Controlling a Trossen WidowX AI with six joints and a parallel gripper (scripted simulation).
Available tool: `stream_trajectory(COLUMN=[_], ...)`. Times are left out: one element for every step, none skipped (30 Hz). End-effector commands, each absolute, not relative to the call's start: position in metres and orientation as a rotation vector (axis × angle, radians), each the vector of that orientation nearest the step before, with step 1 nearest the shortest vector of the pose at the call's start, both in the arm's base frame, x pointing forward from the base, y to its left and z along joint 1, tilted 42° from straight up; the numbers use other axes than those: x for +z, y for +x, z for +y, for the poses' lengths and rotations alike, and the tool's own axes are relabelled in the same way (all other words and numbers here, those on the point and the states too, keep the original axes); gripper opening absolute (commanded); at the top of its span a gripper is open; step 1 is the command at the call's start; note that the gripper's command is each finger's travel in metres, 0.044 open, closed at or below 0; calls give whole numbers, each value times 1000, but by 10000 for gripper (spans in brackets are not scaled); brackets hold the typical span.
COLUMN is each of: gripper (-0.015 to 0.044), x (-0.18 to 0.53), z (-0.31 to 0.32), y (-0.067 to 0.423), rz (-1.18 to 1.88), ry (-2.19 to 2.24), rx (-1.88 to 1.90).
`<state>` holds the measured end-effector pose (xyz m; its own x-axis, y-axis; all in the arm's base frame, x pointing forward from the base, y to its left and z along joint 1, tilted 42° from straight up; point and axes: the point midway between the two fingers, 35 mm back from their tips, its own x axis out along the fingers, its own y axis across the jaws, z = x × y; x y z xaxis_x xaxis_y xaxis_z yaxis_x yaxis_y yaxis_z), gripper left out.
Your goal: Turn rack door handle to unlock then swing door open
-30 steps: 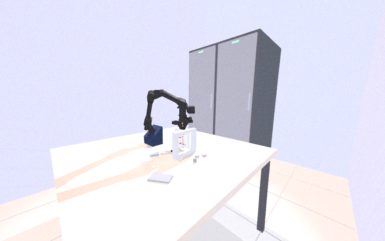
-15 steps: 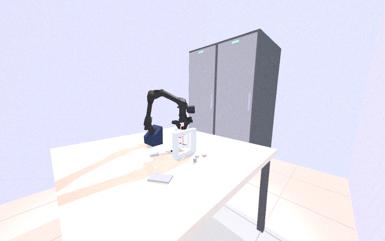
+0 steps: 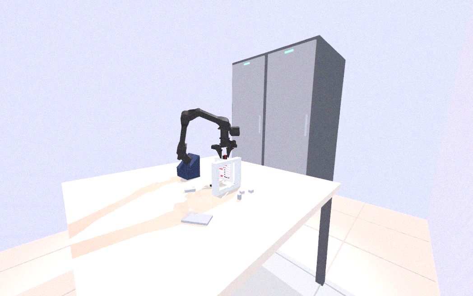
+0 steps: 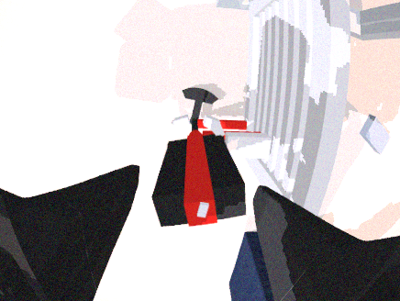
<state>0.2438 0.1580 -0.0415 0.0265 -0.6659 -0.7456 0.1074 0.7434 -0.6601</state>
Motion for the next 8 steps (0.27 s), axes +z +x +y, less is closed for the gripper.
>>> stream_trajectory(gripper=[284,284,284,284,284,284,284,284], x=[-36,-35,-33,-32,-31,-30,-29,-27], z=[165,166,167,168,169,170,171,172], y=[245,245,245,244,244,244,244,244], rz=[1431,1431,1431,1431,1431,1431,1431,1431], ry=[-480,-480,-480,-480,-480,-480,-480,-480], rx=[-635,-635,-635,-635,-635,-634,-634,-634])
